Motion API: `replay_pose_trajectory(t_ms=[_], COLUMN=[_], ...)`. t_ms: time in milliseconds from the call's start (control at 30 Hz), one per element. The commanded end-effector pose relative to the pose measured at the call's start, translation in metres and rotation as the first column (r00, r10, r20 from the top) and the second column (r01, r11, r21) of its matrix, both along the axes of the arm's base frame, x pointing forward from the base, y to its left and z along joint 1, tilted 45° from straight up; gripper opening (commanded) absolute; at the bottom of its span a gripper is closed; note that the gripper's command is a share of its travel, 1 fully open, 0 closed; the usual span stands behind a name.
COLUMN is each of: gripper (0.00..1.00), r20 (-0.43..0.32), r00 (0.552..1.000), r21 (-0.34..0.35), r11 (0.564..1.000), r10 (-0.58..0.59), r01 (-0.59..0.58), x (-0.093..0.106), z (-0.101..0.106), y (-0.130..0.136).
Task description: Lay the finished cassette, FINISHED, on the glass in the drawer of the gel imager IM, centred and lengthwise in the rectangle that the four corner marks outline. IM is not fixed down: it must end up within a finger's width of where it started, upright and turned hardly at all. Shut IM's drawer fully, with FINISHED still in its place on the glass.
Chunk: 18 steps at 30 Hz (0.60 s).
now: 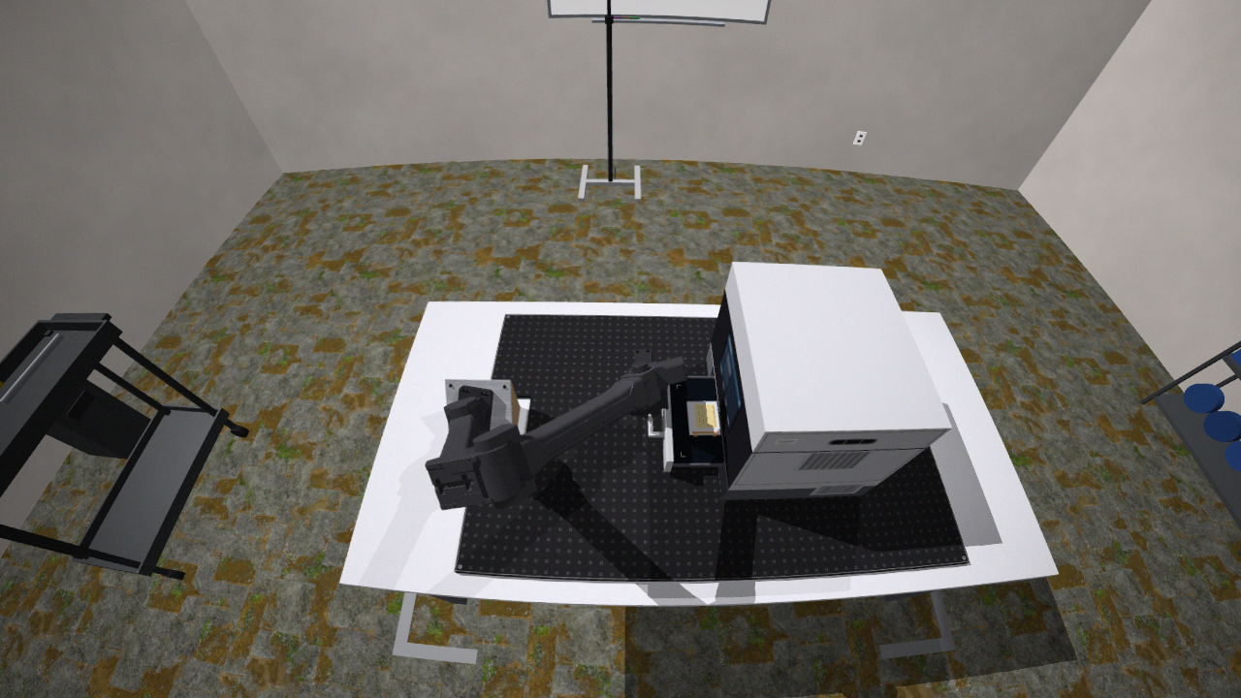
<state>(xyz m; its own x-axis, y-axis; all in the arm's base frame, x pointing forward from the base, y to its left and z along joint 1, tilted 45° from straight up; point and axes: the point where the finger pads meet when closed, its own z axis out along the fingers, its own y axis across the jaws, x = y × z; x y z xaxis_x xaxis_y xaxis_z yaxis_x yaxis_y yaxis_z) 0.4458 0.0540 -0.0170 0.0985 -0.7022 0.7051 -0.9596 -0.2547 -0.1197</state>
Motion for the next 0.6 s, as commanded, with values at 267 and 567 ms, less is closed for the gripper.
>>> replay_pose_trajectory(t_ms=[267, 567], gripper=[0.07, 0.07], r20=[0.041, 0.019], r00=[0.999, 1.0], r21=[0.012, 0.003], r11=[1.0, 1.0], r10=[-0.006, -0.006], r01=[0.006, 0.006], x=[0.04, 0.045], z=[0.004, 0.004], y=[0.002, 0.002])
